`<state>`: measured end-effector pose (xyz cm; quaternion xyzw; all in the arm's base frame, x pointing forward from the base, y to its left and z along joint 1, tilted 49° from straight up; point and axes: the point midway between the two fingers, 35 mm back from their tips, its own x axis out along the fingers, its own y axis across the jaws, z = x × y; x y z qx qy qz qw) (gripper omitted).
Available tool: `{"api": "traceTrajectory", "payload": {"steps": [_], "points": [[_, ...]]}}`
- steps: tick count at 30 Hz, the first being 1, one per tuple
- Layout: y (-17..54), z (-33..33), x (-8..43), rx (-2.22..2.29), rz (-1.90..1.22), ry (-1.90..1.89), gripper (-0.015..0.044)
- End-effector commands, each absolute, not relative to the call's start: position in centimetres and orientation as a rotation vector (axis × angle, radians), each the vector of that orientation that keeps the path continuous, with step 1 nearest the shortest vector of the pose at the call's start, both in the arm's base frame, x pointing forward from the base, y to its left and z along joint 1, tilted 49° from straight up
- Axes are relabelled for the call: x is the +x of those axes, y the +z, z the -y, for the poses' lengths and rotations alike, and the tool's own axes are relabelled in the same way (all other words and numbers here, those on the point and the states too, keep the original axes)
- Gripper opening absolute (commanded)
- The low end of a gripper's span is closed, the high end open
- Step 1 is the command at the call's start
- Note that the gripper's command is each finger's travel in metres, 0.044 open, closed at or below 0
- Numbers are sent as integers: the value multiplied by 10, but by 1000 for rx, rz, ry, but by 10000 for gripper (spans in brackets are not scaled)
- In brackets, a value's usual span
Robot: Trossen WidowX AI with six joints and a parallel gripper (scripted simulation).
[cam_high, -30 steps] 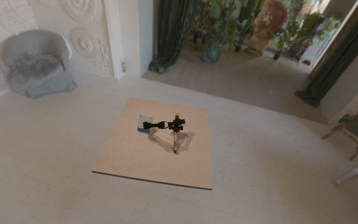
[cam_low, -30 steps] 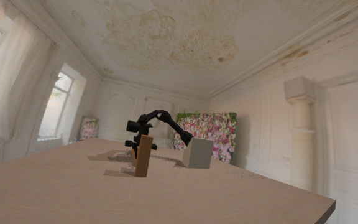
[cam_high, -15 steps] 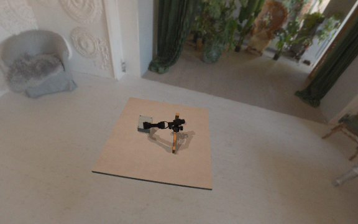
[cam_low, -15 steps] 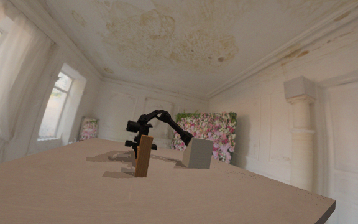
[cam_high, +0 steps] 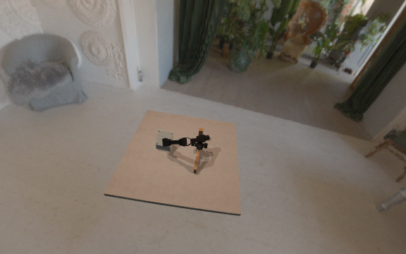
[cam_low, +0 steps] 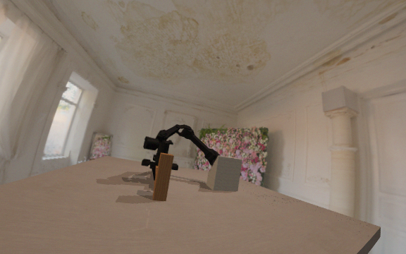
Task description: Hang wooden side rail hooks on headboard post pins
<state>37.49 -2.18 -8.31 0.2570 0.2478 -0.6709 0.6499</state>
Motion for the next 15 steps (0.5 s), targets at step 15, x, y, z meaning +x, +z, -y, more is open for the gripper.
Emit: {"api": "traceTrajectory", "payload": {"steps": [15], "points": [[-81,20,375,603,-543,-1531,0]]}}
